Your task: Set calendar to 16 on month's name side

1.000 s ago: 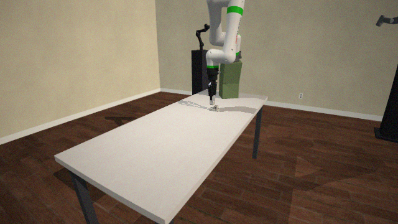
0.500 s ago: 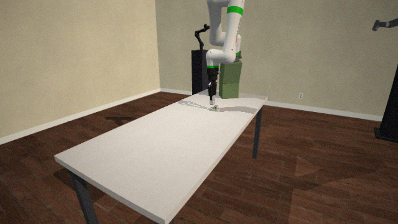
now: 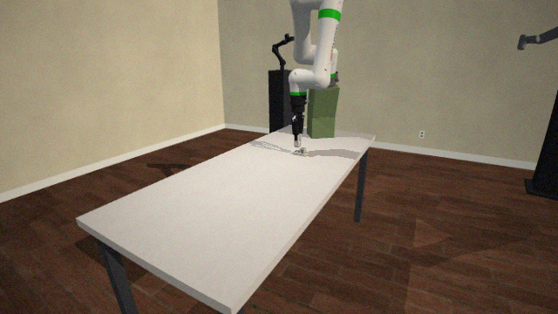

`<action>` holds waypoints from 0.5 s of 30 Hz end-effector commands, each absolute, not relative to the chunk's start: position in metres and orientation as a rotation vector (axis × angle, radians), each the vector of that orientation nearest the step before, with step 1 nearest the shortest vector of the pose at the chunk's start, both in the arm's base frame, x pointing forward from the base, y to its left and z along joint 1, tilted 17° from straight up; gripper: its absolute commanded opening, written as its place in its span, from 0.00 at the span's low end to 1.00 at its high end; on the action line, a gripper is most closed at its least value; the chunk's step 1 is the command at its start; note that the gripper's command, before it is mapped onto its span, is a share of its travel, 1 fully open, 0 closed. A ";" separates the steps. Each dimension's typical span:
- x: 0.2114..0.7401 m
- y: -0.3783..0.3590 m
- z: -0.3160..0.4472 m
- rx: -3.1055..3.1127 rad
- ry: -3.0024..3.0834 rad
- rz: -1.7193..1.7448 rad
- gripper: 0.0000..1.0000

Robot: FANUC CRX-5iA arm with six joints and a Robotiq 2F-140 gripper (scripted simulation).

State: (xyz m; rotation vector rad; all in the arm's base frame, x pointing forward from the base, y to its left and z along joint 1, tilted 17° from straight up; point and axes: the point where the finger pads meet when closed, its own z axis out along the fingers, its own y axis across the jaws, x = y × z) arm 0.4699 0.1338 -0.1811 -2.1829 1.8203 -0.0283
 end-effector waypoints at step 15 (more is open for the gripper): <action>0.471 0.135 -0.187 -2.183 1.820 -0.029 0.17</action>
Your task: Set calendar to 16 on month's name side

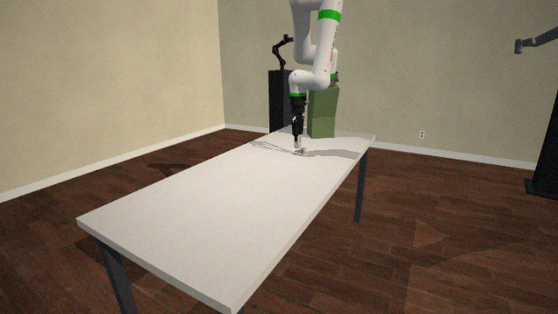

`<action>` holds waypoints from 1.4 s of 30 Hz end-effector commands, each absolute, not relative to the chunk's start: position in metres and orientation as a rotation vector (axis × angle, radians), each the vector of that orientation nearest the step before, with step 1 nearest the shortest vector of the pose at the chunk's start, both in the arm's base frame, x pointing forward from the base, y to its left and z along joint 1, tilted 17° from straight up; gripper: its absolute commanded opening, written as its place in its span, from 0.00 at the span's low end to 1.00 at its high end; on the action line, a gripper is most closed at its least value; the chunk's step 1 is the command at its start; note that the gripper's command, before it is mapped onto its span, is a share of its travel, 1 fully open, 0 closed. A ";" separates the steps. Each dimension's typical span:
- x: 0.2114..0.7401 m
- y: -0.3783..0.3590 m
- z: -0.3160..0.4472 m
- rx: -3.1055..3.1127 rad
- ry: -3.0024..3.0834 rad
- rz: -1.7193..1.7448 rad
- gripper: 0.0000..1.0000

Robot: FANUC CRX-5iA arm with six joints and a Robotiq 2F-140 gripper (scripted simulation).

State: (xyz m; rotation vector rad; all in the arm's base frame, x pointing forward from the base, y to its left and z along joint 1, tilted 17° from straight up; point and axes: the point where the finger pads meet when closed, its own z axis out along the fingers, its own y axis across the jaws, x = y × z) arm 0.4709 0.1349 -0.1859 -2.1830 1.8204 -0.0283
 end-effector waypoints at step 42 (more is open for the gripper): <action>0.475 0.139 -0.205 -2.183 1.820 -0.029 0.17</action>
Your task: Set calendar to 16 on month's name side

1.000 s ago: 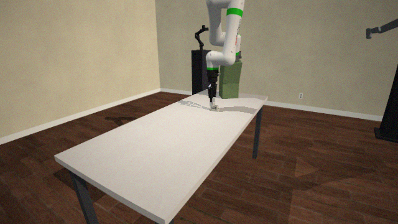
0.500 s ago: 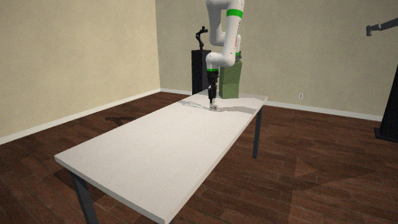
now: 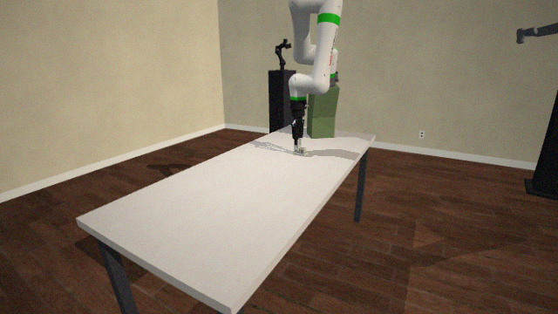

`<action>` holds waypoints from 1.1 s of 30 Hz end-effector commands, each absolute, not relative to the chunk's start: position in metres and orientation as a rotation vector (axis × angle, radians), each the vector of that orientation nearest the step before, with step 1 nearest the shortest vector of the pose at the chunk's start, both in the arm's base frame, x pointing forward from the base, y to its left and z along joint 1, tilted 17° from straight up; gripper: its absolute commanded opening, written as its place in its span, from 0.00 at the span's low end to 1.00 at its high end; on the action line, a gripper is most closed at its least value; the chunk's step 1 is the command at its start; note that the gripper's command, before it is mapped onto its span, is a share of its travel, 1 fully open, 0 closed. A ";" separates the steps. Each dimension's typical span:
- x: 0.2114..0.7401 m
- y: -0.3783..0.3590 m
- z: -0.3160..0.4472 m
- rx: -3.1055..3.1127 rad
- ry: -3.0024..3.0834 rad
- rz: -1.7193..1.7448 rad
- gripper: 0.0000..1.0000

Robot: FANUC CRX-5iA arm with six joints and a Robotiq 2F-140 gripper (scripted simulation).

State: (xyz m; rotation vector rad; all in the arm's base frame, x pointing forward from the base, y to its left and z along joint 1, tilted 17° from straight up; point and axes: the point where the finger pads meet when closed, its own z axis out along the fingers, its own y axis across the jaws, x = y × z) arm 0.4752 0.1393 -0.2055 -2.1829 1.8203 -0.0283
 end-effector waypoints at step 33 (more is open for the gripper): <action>0.476 0.140 -0.210 -2.183 1.820 -0.029 0.17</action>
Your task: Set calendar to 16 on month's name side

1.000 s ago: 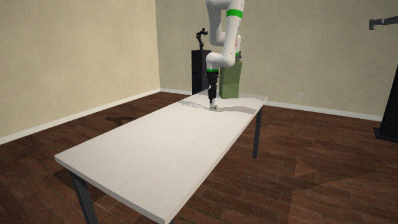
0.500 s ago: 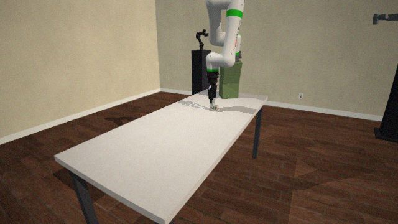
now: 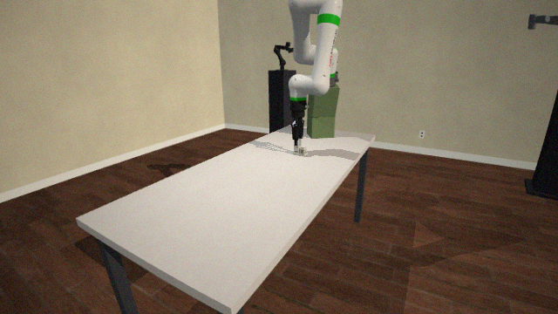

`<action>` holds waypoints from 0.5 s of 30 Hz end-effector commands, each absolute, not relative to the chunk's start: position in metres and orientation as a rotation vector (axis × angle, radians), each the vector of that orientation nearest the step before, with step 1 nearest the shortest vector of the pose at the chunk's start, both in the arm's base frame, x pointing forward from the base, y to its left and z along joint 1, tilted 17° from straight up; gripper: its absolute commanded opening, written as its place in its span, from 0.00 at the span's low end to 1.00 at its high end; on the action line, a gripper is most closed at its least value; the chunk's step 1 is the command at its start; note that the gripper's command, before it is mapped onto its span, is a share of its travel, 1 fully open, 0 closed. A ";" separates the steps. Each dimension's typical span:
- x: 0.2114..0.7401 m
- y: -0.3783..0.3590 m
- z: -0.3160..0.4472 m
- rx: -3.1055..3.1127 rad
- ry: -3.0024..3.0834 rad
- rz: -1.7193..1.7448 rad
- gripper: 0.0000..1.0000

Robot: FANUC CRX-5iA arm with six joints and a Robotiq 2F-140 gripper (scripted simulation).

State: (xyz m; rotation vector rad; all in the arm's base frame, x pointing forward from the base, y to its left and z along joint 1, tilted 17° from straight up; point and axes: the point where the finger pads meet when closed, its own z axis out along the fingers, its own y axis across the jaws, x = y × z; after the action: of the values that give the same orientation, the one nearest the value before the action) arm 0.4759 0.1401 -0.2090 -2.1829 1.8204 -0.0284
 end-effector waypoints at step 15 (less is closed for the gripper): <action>0.477 0.141 -0.215 -2.183 1.820 -0.029 0.17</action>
State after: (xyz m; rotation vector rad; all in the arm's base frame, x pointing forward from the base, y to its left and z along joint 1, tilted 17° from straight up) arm 0.4770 0.1412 -0.2142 -2.1829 1.8203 -0.0284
